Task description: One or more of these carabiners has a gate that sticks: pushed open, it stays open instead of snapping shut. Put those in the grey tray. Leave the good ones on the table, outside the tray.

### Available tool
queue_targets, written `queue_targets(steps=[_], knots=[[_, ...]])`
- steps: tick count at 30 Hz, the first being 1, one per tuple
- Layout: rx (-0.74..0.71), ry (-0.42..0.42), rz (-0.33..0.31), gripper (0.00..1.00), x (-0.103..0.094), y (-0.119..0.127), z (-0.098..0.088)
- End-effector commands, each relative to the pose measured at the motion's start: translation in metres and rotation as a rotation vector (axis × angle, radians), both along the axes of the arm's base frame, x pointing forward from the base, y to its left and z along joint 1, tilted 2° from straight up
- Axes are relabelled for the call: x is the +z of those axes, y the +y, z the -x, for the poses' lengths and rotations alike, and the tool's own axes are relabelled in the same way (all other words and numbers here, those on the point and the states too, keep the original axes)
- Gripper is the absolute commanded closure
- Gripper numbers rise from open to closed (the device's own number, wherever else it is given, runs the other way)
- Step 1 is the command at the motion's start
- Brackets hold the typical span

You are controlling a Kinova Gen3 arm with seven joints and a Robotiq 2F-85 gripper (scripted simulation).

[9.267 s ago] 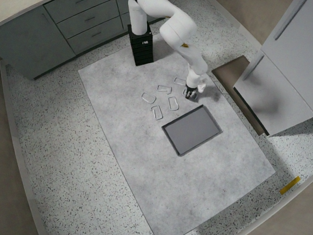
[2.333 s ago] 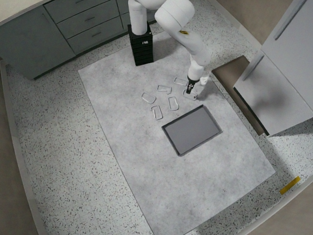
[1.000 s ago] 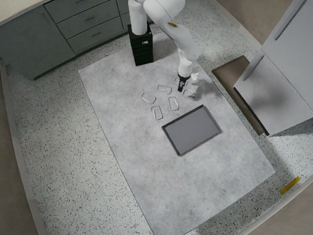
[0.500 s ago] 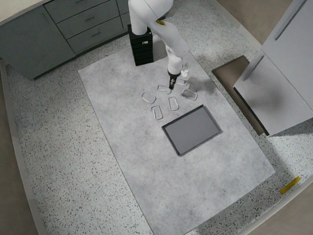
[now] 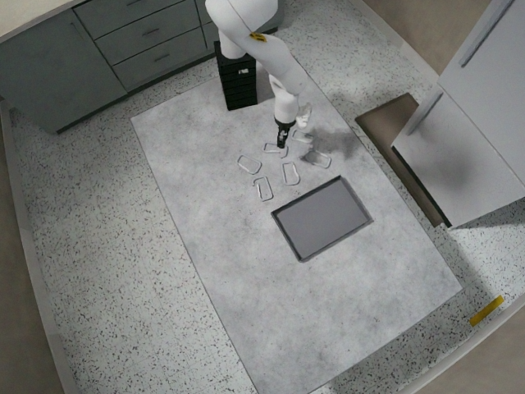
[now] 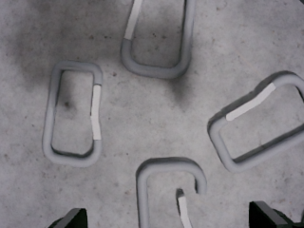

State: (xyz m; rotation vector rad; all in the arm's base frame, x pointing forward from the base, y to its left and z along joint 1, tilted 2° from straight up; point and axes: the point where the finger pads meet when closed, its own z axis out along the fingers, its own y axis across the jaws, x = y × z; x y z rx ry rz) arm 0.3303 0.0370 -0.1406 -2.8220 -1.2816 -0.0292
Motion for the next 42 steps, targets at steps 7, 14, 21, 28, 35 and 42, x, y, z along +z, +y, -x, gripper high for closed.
queue_targets(steps=[7,14,21,28,35,42], knots=[[-0.011,-0.005,0.003,0.00,0.001,-0.004,0.000],[-0.003,-0.001,0.001,0.00,-0.029,-0.003,-0.001],[-0.003,-0.001,0.001,0.00,-0.029,-0.003,-0.001],[0.005,-0.009,0.006,0.00,-0.078,-0.001,-0.001],[0.005,-0.009,0.006,0.00,-0.078,-0.001,-0.001],[0.006,-0.008,0.005,0.00,-0.101,0.000,-0.002]])
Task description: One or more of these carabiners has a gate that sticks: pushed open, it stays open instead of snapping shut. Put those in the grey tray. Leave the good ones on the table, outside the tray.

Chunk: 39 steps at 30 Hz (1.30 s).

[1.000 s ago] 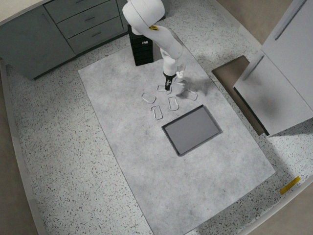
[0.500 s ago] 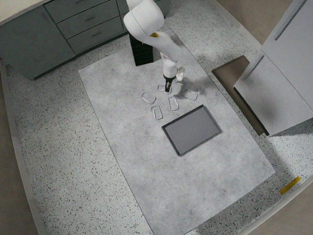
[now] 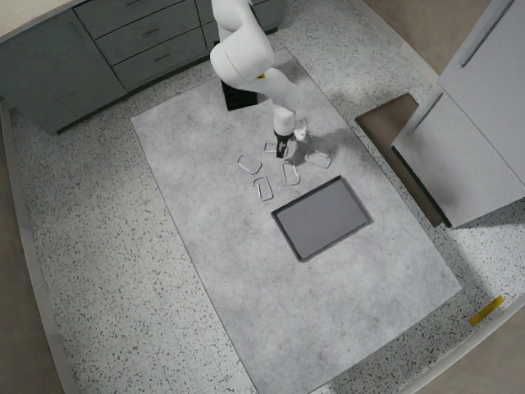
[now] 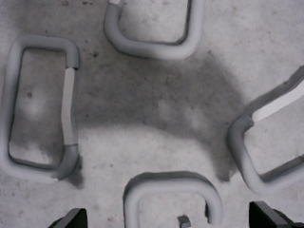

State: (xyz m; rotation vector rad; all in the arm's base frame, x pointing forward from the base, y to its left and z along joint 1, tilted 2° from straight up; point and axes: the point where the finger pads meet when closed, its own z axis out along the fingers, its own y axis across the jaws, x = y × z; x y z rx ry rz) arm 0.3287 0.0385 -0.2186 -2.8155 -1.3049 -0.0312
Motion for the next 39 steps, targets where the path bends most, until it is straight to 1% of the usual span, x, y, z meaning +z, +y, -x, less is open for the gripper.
queue_targets(steps=[1,16,17,33,34,39], knots=[[-0.009,-0.005,0.003,0.00,-0.0229,-0.0011,-0.0031],[-0.009,-0.005,0.003,0.00,-0.0229,-0.0011,-0.0031],[-0.001,0.000,-0.002,0.00,-0.0273,-0.0007,-0.0031],[-0.001,0.000,-0.002,0.00,-0.0273,-0.0007,-0.0031],[-0.008,0.001,0.001,1.00,-0.0260,-0.0005,-0.0025],[-0.008,0.001,0.001,1.00,-0.0260,-0.0005,-0.0025]])
